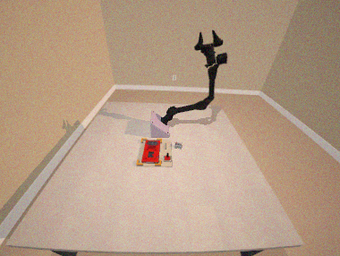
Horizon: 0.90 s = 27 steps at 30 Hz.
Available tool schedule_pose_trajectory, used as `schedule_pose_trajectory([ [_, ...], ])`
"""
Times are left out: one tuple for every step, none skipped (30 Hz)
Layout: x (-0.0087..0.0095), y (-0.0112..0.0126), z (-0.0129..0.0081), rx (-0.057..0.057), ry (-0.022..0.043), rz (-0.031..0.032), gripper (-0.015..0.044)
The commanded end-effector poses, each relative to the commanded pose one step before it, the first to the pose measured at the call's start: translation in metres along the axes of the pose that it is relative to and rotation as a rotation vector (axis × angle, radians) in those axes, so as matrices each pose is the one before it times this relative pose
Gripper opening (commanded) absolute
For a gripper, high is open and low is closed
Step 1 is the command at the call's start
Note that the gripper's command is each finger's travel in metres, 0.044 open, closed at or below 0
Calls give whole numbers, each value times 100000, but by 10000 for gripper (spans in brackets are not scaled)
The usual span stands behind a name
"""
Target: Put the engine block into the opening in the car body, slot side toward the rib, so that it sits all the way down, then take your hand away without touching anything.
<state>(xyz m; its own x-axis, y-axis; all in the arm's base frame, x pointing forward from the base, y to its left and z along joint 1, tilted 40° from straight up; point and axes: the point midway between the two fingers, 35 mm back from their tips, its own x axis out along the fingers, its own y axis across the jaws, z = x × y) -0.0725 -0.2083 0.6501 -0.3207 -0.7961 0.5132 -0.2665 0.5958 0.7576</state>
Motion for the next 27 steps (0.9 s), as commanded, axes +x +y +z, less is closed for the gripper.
schedule_pose_trajectory([
  [826, -4254, -637, -359, 4588, -13700, 440],
  [241, -930, -207, 4, 1191, -3060, 440],
  [245, -927, -221, -13, 1225, -3054, 440],
  [249, -924, -234, -31, 1258, -3046, 440],
  [252, -920, -248, -49, 1290, -3039, 440],
  [256, -917, -261, -67, 1321, -3032, 440],
  [263, -928, -279, -39, 1385, -3085, 440],
  [268, -925, -291, -58, 1414, -3079, 440],
  [272, -921, -303, -77, 1441, -3072, 440],
  [276, -917, -314, -96, 1467, -3064, 440],
  [280, -913, -325, -116, 1492, -3057, 440],
  [284, -908, -336, -136, 1516, -3049, 440],
  [289, -904, -347, -156, 1539, -3041, 440],
  [293, -899, -357, -177, 1560, -3034, 440],
  [297, -894, -367, -197, 1581, -3026, 440],
  [302, -889, -376, -218, 1601, -3019, 440],
  [284, -817, -356, -219, 1495, -2782, 440],
  [274, -772, -345, -225, 1435, -2639, 440],
  [277, -768, -351, -241, 1447, -2632, 440],
  [280, -764, -358, -257, 1459, -2626, 440],
  [284, -760, -364, -272, 1471, -2621, 440],
  [287, -756, -370, -288, 1481, -2616, 440],
  [290, -751, -375, -304, 1491, -2611, 440],
  [294, -747, -381, -320, 1500, -2606, 440],
  [297, -743, -386, -335, 1509, -2601, 440],
  [300, -739, -391, -351, 1516, -2596, 440],
  [301, -693, -402, -472, 1452, -2371, 440],
])
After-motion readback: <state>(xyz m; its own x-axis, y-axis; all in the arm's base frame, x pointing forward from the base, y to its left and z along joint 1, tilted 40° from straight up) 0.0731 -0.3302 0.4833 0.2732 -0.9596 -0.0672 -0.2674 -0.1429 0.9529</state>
